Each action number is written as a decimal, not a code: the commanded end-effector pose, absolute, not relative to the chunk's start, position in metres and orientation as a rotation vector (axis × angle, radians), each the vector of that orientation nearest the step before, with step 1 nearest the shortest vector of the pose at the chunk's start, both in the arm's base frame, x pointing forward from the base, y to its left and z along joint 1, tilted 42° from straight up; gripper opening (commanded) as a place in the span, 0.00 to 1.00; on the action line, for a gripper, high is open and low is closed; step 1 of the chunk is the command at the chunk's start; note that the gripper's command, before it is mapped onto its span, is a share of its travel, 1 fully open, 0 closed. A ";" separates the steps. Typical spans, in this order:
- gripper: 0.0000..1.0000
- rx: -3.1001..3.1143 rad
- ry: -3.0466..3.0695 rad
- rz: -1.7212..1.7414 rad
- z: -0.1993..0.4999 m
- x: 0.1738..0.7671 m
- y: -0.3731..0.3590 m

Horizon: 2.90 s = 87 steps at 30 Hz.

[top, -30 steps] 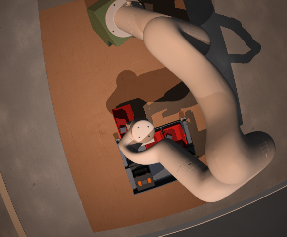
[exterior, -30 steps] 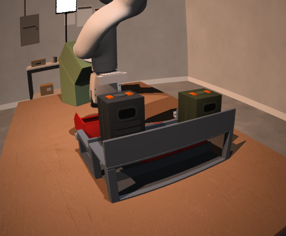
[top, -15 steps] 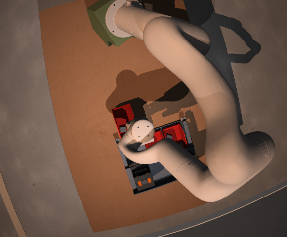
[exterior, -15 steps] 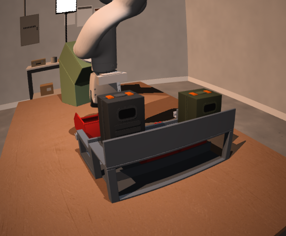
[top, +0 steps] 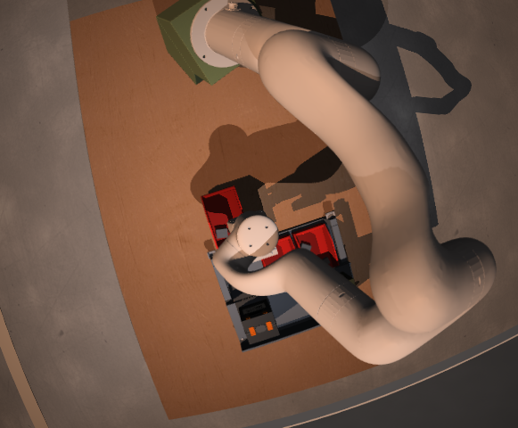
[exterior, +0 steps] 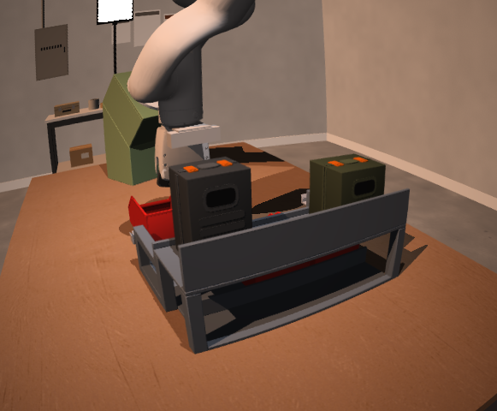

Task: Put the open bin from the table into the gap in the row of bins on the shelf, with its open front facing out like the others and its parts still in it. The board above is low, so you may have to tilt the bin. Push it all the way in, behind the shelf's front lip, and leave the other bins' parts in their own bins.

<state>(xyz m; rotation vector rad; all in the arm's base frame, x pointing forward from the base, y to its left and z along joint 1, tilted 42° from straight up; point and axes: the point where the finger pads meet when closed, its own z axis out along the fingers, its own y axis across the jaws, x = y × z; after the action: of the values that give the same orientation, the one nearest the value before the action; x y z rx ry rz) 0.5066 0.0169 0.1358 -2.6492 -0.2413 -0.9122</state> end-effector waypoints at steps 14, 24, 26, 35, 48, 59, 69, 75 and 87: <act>0.00 -2.649 -0.241 -0.913 0.128 0.505 0.018; 0.00 -2.649 -0.241 -0.913 0.126 0.505 0.019; 0.00 -2.649 -0.241 -0.913 0.126 0.505 0.019; 0.00 -2.649 -0.241 -0.913 0.116 0.503 0.021; 0.00 -2.649 -0.241 -0.913 0.109 0.502 0.023; 0.00 -2.649 -0.241 -0.913 0.107 0.502 0.023; 0.00 -2.649 -0.241 -0.913 0.105 0.501 0.024; 0.00 -2.649 -0.241 -0.913 0.105 0.501 0.024; 0.29 -2.649 -0.241 -0.913 0.105 0.501 0.024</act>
<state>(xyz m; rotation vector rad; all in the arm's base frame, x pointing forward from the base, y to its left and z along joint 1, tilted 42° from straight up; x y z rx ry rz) 0.5013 0.0237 0.1044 -2.6493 -0.2412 -0.9124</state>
